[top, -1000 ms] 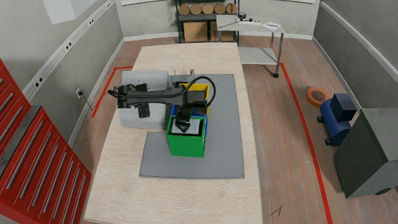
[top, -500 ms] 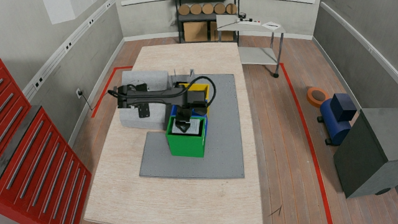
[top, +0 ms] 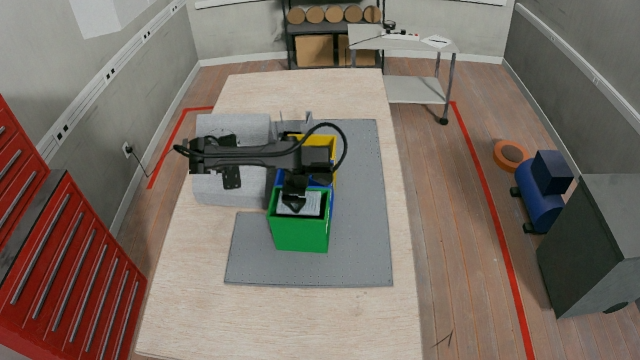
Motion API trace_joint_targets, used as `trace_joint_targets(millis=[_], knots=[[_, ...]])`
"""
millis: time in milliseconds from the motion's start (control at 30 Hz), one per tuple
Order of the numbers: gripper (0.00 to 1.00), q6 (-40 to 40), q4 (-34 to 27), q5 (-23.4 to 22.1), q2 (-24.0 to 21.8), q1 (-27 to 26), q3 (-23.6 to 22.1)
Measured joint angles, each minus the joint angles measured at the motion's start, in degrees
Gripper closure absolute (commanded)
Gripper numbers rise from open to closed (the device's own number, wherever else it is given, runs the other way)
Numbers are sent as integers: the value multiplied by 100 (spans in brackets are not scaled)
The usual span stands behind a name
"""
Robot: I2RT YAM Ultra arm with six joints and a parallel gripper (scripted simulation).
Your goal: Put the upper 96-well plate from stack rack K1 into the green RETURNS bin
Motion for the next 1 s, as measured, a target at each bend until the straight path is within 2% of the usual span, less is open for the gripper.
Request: trace_joint_targets(millis=[667,1000], knots=[[100,0,7,0,0,0,-15],[100,-59,114,0,-31,-61,-166]])
